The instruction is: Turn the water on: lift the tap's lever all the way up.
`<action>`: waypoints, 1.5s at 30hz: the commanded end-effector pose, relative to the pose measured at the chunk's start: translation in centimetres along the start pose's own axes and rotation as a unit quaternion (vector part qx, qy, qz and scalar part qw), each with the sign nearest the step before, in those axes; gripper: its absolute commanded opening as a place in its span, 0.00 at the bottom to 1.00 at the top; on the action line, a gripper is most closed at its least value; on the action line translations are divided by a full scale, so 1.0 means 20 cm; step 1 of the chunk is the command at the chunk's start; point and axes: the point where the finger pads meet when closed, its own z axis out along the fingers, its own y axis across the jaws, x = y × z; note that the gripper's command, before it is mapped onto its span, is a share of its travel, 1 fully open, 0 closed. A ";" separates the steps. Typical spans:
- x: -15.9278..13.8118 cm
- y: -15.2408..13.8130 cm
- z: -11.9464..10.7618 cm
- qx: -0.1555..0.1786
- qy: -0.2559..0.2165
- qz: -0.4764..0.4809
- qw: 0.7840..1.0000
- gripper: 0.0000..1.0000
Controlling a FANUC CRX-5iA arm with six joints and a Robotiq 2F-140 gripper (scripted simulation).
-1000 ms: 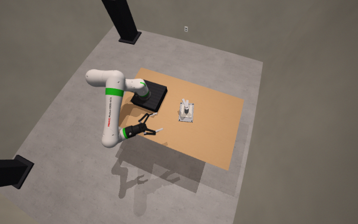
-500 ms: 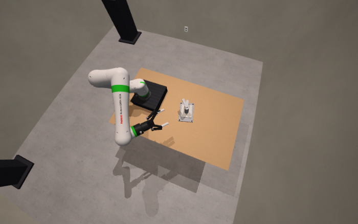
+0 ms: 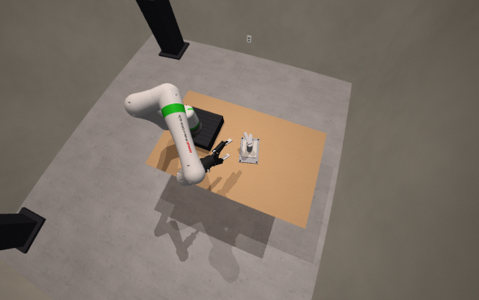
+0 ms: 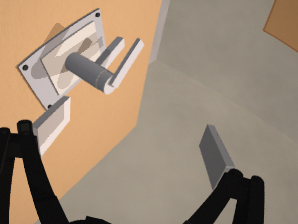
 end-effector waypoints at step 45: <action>0.17 0.13 0.88 0.500 0.016 0.257 0.827 1.00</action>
